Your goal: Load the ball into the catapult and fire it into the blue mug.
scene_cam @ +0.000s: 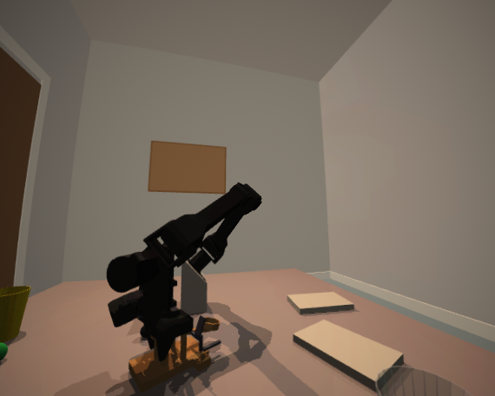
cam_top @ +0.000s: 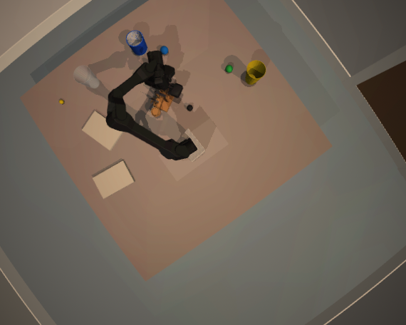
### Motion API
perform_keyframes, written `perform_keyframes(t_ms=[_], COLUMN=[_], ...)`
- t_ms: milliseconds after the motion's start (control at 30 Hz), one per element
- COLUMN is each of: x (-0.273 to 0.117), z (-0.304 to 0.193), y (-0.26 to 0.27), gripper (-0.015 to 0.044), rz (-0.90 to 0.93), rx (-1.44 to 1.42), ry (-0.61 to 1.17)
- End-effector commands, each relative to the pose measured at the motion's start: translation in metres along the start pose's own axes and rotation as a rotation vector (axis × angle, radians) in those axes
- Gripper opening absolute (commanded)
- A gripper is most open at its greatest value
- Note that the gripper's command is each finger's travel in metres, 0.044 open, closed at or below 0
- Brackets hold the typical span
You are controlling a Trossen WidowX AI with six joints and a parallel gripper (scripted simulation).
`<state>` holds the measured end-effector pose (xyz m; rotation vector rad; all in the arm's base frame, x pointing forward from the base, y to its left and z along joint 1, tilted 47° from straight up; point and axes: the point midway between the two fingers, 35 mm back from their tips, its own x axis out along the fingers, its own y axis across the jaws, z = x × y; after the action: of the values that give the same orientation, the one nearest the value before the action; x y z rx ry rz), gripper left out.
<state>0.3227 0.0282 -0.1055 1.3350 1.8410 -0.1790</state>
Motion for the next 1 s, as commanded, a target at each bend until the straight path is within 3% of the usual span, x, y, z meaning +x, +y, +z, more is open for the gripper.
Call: perform_keyframes(t_ms=[0,233,333,433,500,567,867,967], x=[-0.001,-0.004,-0.041,-0.090,-0.101,-0.082,-0.097,-0.073], z=[0.000,0.001,0.004,0.001,0.000,0.002,0.000,0.001], y=[0.000,0.000,0.002,-0.001,-0.002,-0.001,-0.004,-0.002], gripper=[0.0184,0.0368,0.0440,0.0440,0.0440,0.0440,0.0440,0.0440], rz=[0.002,0.002,-0.001,-0.004,-0.004,-0.002,0.015,0.015], rx=[-0.001,-0.001,0.001,0.001,0.001,0.006,0.001,0.001], ry=[-0.002,-0.002,-0.007,-0.006,-0.004,-0.003,-0.010,-0.010])
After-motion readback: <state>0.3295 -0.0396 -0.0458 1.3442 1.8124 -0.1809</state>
